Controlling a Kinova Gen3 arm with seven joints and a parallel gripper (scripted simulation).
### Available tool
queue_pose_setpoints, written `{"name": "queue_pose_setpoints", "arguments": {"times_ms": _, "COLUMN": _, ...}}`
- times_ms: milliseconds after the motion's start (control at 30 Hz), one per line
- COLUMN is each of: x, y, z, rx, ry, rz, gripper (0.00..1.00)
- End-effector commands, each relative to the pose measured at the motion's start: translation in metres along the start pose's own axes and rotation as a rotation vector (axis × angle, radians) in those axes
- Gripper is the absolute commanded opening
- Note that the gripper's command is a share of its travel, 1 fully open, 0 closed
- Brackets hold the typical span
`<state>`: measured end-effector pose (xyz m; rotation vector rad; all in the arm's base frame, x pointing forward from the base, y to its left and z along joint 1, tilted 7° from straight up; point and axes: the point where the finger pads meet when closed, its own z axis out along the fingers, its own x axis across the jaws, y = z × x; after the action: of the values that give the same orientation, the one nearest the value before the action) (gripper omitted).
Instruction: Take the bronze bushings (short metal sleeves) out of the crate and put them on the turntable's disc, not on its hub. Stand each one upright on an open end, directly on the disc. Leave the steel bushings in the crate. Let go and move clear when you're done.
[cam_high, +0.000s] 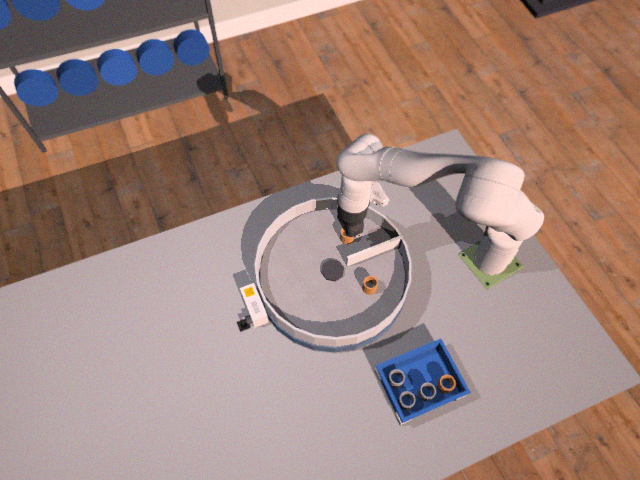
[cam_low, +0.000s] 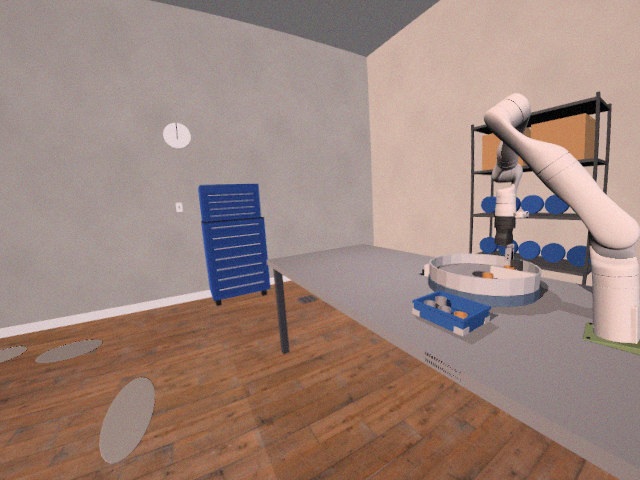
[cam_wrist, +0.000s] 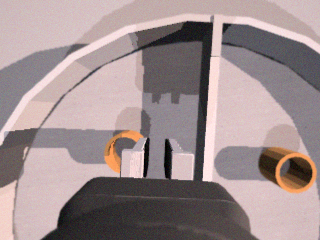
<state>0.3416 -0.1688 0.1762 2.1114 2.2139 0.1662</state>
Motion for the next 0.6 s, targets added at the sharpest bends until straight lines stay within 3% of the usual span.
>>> {"name": "queue_pose_setpoints", "arguments": {"times_ms": 0, "x": 0.0000, "y": 0.0002, "z": -0.0025, "rx": -0.001, "ry": 0.001, "rz": 0.002, "gripper": 0.37}}
{"name": "queue_pose_setpoints", "arguments": {"times_ms": 567, "x": 0.0001, "y": 0.0001, "z": -0.0056, "rx": -0.001, "ry": 0.001, "rz": 0.002, "gripper": 0.37}}
